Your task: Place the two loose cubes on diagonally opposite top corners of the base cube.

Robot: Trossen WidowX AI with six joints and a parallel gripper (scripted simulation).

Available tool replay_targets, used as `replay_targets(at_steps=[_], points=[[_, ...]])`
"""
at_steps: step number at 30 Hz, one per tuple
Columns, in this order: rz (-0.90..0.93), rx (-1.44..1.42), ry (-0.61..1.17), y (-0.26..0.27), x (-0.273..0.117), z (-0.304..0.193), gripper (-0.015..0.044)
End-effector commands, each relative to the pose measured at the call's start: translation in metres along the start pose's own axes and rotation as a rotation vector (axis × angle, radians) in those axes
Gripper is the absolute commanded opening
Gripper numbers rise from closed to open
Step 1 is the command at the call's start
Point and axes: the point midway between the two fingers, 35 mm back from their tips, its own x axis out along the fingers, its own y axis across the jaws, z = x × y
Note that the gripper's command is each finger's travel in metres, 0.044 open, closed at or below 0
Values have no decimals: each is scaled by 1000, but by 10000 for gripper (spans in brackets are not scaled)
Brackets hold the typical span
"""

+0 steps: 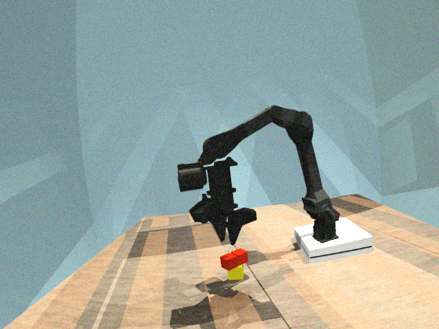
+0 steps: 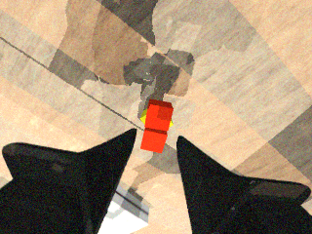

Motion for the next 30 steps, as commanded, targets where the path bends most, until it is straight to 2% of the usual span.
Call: replay_targets(at_steps=[1, 8, 13, 16, 22, 30], points=[[-3, 3, -7, -1, -8, 2, 205], [-3, 3, -7, -1, -12, 2, 205], [1, 0, 2, 3, -10, 0, 336], [5, 0, 1, 37, -11, 11, 400], [13, 0, 0, 117, -13, 19, 400], [13, 0, 0, 120, -13, 19, 400]])
